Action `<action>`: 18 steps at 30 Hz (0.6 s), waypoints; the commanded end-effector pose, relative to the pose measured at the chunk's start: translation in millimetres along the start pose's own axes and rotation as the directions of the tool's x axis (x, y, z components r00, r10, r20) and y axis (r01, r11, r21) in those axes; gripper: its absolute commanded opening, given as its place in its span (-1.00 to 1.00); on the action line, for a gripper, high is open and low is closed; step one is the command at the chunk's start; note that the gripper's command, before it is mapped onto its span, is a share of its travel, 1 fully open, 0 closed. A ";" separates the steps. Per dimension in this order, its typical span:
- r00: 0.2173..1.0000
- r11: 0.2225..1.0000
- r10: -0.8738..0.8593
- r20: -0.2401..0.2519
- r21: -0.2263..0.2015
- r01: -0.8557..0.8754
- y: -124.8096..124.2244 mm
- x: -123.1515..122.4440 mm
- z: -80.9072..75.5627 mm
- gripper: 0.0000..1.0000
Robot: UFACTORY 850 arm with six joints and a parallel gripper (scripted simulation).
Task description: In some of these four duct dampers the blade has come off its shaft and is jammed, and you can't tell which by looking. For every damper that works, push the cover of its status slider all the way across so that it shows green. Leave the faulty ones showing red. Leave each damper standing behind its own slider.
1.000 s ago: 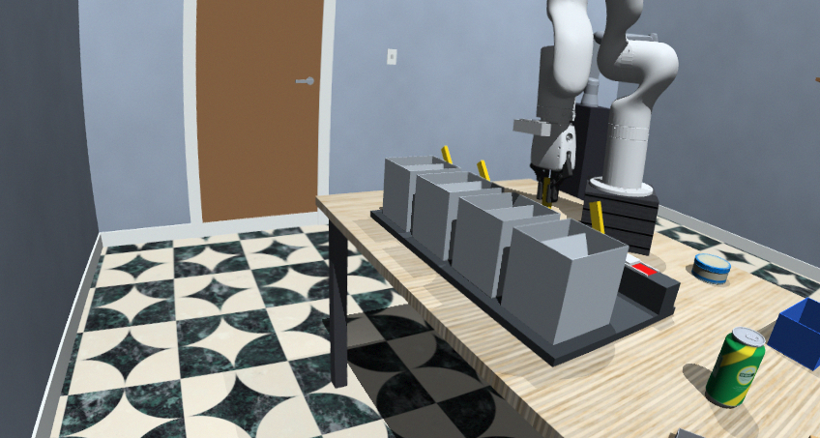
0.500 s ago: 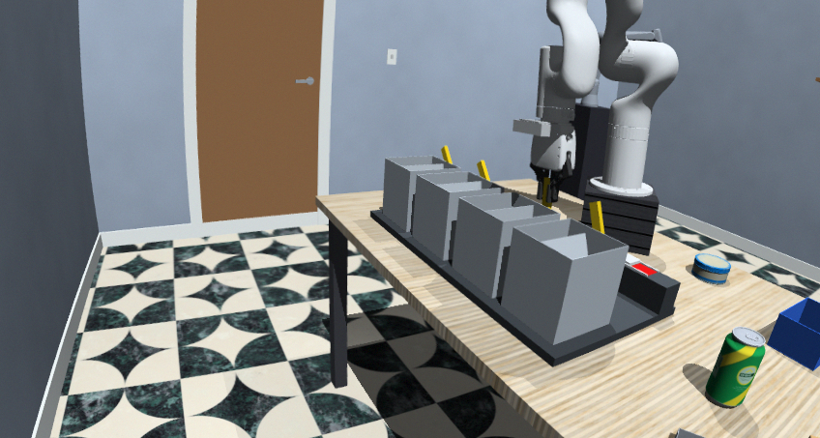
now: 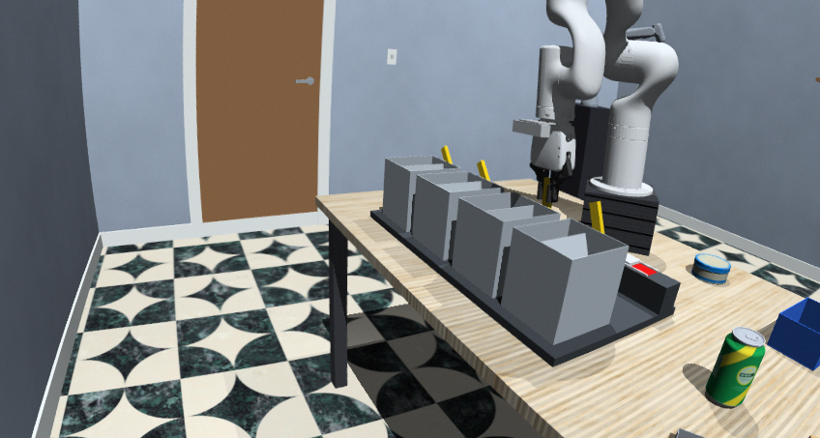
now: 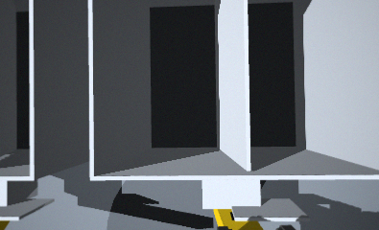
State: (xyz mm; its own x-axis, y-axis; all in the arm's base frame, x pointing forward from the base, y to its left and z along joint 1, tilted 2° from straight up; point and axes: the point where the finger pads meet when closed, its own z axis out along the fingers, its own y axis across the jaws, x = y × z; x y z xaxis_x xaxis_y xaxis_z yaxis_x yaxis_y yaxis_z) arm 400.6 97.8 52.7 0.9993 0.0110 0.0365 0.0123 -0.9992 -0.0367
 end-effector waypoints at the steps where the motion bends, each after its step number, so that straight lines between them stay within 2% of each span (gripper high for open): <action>1: 1.000 0.999 0.002 0.009 -0.033 -0.001 -0.3 0.7 -0.5 -0.46; 2: 1.000 0.999 0.002 0.009 -0.033 -0.001 -0.3 0.7 -0.5 -0.46; 3: 1.000 0.999 0.002 0.009 -0.033 -0.001 -0.3 0.7 -0.5 -0.38; 7: 1.000 0.999 0.002 0.009 -0.033 -0.001 -0.3 0.7 -0.5 -0.38; 8: 1.000 0.999 0.002 0.009 -0.033 -0.001 -0.3 0.7 -0.5 -0.30; 10: 1.000 0.999 0.002 0.009 -0.033 -0.001 -0.3 0.7 -0.5 -0.30; 11: 1.000 0.999 0.002 0.009 -0.033 -0.001 -0.3 0.7 -0.5 -0.22; 18: 1.000 0.999 0.002 0.009 -0.033 -0.001 -0.3 0.7 -0.5 -0.22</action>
State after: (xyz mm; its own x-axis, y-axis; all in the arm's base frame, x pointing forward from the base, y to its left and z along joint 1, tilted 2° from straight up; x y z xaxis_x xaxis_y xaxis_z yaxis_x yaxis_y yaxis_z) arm 400.7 97.8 52.8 0.9996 0.0101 0.0258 0.0105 -0.9999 -0.0127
